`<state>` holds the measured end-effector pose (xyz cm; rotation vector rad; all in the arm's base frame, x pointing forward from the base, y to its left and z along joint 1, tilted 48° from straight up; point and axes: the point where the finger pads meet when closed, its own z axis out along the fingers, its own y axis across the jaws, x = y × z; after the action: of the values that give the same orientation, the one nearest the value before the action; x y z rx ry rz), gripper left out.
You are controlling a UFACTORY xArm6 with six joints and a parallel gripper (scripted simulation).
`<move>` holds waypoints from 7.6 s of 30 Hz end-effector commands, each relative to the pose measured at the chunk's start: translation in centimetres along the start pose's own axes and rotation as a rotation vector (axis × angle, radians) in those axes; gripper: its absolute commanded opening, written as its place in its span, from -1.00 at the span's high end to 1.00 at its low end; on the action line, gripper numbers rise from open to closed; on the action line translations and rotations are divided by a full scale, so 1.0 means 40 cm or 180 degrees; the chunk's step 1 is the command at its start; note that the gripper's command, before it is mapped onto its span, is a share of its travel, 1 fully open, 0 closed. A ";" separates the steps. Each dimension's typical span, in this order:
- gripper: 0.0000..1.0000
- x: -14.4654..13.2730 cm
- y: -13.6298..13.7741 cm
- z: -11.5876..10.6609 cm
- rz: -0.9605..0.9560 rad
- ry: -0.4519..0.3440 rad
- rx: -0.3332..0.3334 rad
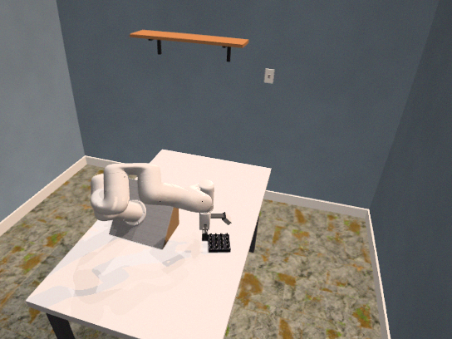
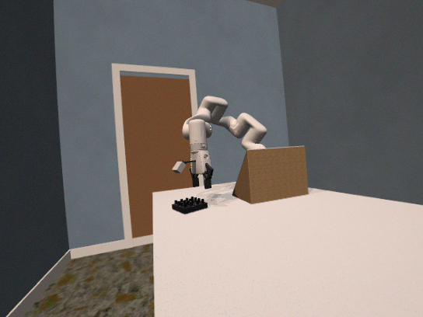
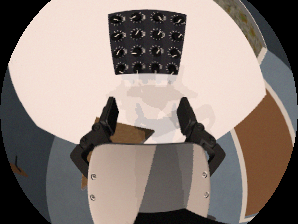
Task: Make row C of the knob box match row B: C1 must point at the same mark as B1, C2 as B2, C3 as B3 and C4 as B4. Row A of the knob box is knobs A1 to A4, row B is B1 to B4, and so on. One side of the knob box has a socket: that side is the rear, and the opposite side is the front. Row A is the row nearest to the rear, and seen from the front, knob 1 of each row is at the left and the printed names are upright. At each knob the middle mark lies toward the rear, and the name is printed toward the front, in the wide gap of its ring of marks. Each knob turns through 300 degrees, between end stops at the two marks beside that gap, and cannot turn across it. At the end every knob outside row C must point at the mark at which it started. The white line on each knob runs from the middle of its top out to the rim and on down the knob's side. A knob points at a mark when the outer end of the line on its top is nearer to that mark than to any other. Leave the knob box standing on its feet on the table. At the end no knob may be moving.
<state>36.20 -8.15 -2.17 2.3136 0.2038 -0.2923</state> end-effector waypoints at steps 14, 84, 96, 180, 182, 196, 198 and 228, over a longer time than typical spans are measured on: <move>-1.00 0.003 0.000 -0.003 0.0003 0.0010 0.0001; 0.61 0.144 0.028 -0.053 0.0138 0.0011 0.0002; 0.61 0.144 0.028 -0.053 0.0138 0.0011 0.0002; 0.61 0.145 0.028 0.057 0.0137 0.0011 0.0001; 0.61 0.145 0.028 0.057 0.0137 0.0011 0.0001; 0.61 0.145 0.028 0.057 0.0137 0.0011 0.0001; 0.61 0.145 0.028 0.057 0.0137 0.0011 0.0001; 0.61 0.145 0.028 0.087 0.0137 0.0011 0.0001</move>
<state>41.40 -11.15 -5.34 2.3148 0.1548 -0.2712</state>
